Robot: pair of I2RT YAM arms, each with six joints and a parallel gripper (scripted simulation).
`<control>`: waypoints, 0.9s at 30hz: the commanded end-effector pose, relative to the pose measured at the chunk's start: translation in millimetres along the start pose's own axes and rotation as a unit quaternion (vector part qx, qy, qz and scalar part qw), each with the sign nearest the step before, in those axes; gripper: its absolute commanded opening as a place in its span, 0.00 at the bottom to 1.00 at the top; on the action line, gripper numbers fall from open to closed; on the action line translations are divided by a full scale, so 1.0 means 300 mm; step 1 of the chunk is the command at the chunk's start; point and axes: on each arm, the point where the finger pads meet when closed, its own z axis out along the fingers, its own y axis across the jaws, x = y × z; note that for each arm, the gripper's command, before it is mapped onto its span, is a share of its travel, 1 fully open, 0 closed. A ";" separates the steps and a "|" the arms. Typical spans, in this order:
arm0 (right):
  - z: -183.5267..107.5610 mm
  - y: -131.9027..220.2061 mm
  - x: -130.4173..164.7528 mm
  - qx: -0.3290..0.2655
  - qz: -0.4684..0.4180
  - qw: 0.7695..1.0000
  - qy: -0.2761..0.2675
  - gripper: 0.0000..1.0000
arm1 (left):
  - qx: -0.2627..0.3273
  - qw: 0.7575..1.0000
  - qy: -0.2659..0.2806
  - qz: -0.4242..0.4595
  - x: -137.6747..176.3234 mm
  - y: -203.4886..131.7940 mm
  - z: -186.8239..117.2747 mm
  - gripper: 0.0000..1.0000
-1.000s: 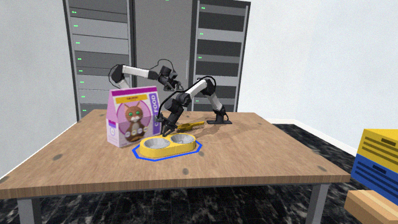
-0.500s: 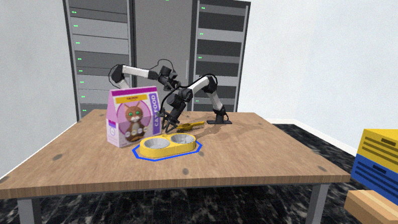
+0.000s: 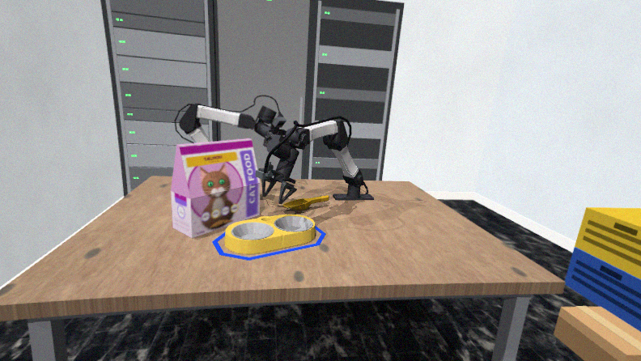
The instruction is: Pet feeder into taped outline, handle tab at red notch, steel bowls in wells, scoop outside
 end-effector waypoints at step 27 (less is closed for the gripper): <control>-0.002 0.001 -0.012 0.000 0.005 1.000 -0.004 1.00 | -0.023 0.999 0.007 -0.033 -0.033 0.006 -0.092 1.00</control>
